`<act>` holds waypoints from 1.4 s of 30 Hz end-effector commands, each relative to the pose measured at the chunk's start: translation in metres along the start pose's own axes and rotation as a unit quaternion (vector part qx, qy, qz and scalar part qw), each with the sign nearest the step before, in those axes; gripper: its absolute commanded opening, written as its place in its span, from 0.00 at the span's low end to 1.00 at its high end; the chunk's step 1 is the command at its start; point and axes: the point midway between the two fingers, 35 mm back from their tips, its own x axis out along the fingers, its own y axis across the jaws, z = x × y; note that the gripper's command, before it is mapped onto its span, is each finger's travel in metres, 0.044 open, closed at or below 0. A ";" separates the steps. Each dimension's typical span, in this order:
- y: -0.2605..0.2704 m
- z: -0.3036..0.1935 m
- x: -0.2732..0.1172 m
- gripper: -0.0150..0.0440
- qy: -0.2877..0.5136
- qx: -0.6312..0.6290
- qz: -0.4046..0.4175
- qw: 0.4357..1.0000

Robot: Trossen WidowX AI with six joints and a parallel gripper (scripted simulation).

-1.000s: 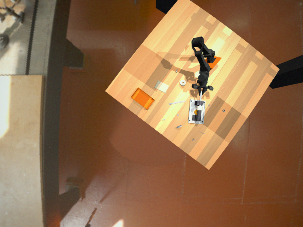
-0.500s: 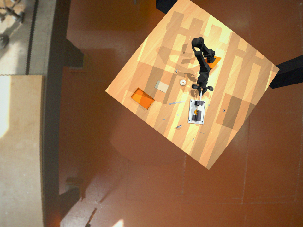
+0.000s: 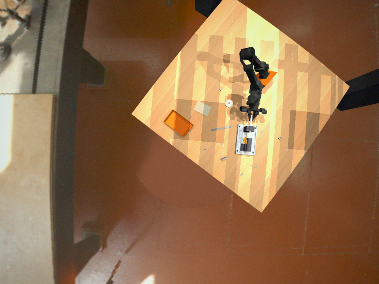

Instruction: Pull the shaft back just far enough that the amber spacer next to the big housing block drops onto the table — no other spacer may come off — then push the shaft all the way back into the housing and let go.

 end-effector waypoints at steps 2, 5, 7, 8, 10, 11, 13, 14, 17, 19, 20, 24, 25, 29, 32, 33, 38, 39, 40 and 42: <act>0.000 -0.001 0.003 0.25 0.000 0.001 0.000 1.000; 0.000 -0.002 0.003 0.25 0.000 0.001 0.000 1.000; 0.000 -0.002 0.004 0.25 0.000 0.001 0.000 1.000; 0.000 -0.002 0.004 0.25 0.000 0.001 0.000 1.000; 0.000 -0.003 0.005 0.25 0.000 0.001 0.000 1.000; 0.000 -0.003 0.005 0.25 0.000 0.001 0.000 1.000; 0.000 -0.003 0.005 0.25 0.000 0.001 0.000 1.000; 0.000 -0.003 0.005 0.25 0.000 0.001 0.000 1.000; 0.000 -0.004 0.006 0.25 0.000 0.001 0.000 1.000; 0.000 -0.004 0.007 0.25 0.000 0.001 0.000 1.000; 0.000 -0.004 0.007 0.25 0.000 0.001 0.000 1.000; 0.000 -0.005 0.008 0.25 0.000 0.001 0.000 1.000; 0.000 -0.005 0.008 0.25 0.000 0.001 0.000 1.000; 0.000 -0.005 0.009 0.25 0.001 0.001 0.001 1.000; 0.000 -0.006 0.010 0.25 0.001 0.001 0.001 1.000; 0.000 -0.006 0.010 0.25 0.001 0.001 0.001 1.000; 0.000 -0.007 0.011 0.25 0.001 0.001 0.001 1.000; 0.000 -0.007 0.011 0.25 0.001 0.001 0.001 1.000; 0.000 -0.007 0.012 0.25 0.001 0.001 0.001 1.000; 0.000 -0.007 0.012 0.25 0.001 0.001 0.001 1.000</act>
